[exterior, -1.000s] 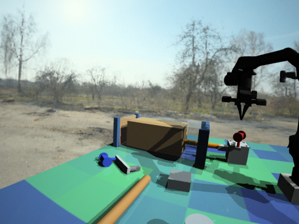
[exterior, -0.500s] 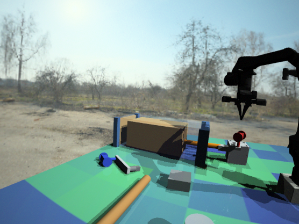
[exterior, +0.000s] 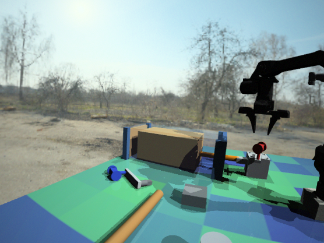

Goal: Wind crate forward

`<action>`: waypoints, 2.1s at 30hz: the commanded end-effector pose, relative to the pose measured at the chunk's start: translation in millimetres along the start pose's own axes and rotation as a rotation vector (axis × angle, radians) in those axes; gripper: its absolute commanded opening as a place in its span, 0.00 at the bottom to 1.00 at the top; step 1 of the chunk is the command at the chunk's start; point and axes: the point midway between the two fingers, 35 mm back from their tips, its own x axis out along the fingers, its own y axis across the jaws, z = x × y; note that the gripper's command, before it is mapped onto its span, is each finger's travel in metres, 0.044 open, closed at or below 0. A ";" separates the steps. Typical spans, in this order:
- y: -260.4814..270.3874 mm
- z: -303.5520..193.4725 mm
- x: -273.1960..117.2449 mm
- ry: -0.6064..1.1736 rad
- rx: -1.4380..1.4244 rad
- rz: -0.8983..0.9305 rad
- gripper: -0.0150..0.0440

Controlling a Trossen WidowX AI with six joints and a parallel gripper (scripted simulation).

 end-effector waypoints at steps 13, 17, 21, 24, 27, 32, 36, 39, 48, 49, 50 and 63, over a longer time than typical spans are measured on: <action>0.9 2.0 17.6 0.006 0.032 0.002 1.00; 0.3 1.8 24.1 0.006 0.032 0.002 1.00; -0.1 1.6 30.6 0.006 0.032 0.002 1.00; -0.3 1.6 35.5 0.006 0.032 0.002 1.00; -0.4 1.5 40.4 0.006 0.032 0.002 1.00; -0.4 1.5 48.5 0.006 0.032 0.002 1.00; -0.2 1.5 55.0 0.006 0.032 0.002 1.00; 0.0 1.5 59.9 0.006 0.032 0.002 1.00; 1.4 1.8 74.5 0.006 0.032 0.002 1.00; 1.6 1.8 76.2 0.006 0.032 0.002 1.00; 1.8 1.8 77.8 0.006 0.032 0.002 1.00; 1.3 2.4 83.1 0.003 0.028 -0.006 0.91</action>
